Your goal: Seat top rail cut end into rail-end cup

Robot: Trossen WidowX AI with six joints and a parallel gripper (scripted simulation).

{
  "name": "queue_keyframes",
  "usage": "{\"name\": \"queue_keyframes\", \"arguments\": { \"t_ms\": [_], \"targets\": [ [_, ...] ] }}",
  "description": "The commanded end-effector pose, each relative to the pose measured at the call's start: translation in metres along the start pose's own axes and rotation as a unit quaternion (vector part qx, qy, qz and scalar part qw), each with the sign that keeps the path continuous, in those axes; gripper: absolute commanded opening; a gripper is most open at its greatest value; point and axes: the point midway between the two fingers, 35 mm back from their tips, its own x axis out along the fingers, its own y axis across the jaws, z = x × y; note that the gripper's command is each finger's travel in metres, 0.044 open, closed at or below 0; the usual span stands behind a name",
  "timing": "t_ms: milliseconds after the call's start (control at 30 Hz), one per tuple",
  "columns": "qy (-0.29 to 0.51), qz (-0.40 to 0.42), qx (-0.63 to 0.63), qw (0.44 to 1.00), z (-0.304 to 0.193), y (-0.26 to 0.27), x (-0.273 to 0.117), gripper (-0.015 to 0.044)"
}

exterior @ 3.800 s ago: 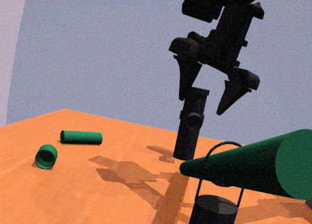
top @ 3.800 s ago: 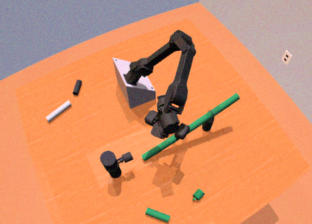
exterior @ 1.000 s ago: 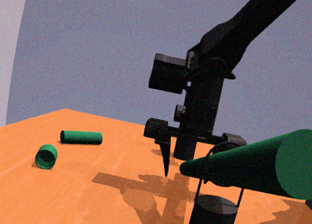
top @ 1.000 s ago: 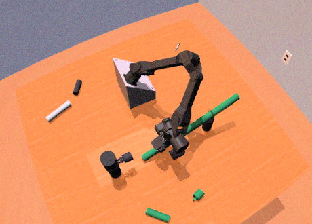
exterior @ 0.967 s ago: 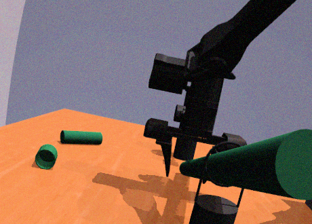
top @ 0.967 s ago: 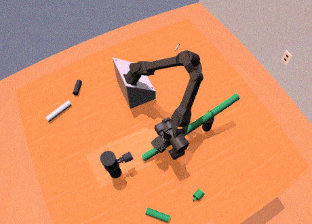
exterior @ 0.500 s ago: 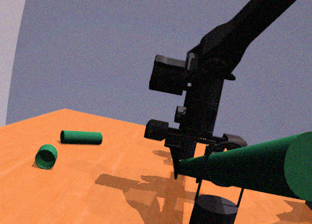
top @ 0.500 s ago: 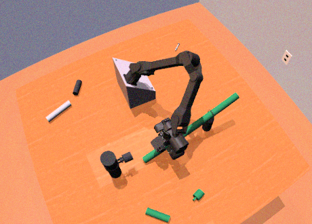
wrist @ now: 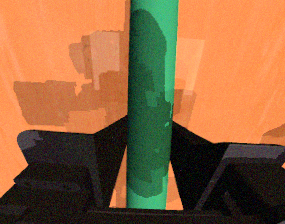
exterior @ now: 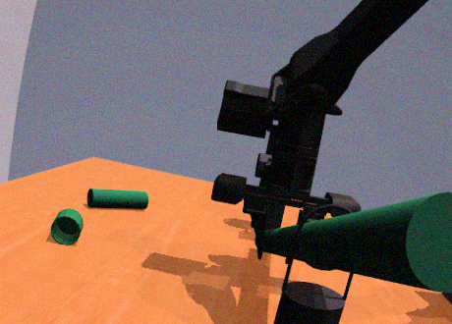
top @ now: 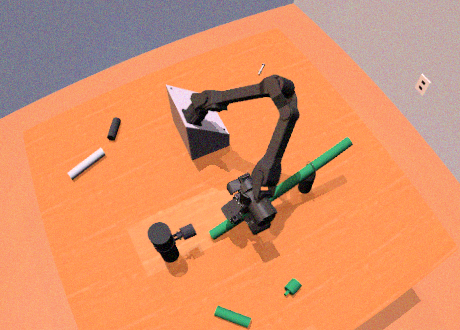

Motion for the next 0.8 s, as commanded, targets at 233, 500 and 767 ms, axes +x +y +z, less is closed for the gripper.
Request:
{"name": "queue_keyframes", "arguments": {
  "t_ms": [233,500,767],
  "targets": [
    [-0.111,0.007,0.013,0.994,0.023,-0.005,-0.055,0.0],
    [-0.128,0.005,0.016,0.992,0.026,-0.007,-0.064,0.0],
    [-0.124,0.002,0.018,0.992,0.026,-0.008,-0.06,0.0]
  ]
}}
